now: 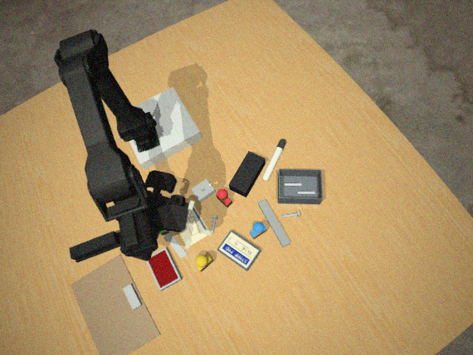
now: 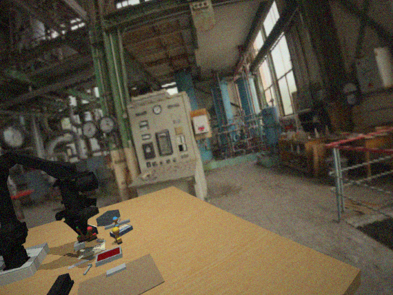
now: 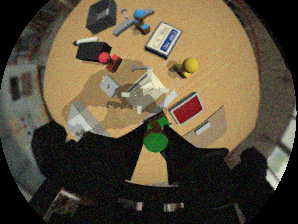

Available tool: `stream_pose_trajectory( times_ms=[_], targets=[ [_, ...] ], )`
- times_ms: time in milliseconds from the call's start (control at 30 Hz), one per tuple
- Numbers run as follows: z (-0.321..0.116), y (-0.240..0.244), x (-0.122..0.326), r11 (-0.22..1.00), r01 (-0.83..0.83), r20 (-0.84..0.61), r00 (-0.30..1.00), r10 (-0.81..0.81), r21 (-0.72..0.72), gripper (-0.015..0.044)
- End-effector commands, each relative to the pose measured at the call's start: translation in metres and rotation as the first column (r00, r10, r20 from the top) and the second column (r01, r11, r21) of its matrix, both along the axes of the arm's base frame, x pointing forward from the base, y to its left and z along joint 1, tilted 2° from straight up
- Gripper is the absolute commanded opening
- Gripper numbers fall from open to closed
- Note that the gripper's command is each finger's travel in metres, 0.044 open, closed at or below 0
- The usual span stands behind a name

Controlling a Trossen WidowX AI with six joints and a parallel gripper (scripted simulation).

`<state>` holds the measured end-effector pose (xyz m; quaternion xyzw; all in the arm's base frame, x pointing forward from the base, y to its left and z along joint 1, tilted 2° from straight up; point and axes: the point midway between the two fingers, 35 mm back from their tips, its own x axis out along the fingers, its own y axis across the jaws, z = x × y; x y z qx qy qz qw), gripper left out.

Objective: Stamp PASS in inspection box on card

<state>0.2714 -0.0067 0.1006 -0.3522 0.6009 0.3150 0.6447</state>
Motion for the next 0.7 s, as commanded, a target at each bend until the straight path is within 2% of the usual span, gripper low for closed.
stream_pose_trajectory(
  times_ms=[0,400,667],
  targets=[
    [-0.002,-0.018,-0.006,1.000,-0.002,-0.009,1.000,0.002,0.004,0.0000],
    [-0.003,-0.068,-0.024,1.000,0.000,-0.010,1.000,0.000,-0.002,0.0000],
    [-0.007,-0.071,-0.025,1.000,0.000,-0.010,1.000,0.000,-0.002,0.0000]
  ],
)
